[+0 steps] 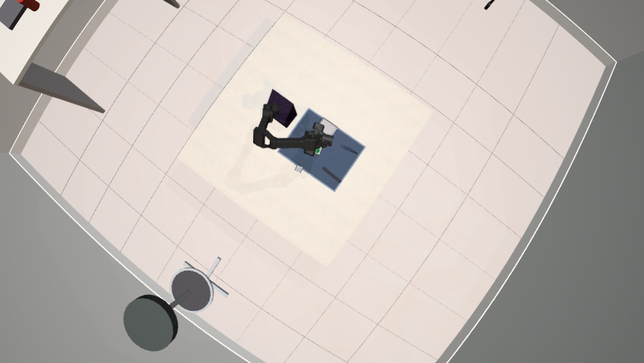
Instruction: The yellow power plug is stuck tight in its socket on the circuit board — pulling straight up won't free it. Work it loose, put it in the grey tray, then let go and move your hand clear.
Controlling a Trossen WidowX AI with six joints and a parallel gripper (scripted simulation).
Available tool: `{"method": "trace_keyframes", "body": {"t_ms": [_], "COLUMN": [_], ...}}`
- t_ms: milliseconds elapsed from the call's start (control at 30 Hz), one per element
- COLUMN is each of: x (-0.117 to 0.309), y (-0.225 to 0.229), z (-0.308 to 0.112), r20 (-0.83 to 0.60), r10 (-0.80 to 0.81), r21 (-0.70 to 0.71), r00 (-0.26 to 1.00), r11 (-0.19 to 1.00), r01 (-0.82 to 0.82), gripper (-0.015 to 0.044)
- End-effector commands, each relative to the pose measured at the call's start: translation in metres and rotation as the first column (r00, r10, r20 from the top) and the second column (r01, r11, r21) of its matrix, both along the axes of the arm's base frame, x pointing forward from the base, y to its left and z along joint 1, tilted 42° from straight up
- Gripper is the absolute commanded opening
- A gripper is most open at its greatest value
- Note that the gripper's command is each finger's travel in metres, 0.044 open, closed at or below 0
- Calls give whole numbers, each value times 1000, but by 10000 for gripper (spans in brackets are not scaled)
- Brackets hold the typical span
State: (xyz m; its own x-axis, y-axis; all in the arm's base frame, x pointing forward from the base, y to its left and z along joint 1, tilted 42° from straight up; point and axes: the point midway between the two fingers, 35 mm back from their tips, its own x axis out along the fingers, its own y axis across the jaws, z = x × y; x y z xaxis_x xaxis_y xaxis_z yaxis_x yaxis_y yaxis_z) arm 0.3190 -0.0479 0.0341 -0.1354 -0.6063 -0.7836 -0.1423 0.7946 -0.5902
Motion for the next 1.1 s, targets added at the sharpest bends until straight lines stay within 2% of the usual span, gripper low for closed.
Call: {"method": "trace_keyframes", "body": {"t_ms": [0, 200, 333, 433, 800, 1067], "x": [2, 0, 1, 2, 3, 0], "y": [16, 23, 21, 15, 21, 3], "z": [4, -1, 2, 8, 15, -6], "r20": [24, 24, 24, 23, 23, 23], "r10": [45, 65, 57, 38, 38, 38], "r21": [-97, -199, -158, -65, -65, -66], "r00": [999, 998, 998, 999, 999, 999], "r11": [994, 978, 986, 997, 997, 997], "r01": [-42, -59, -53, -36, -36, -36], "gripper": [0, 0, 0, 0, 0, 0]}}
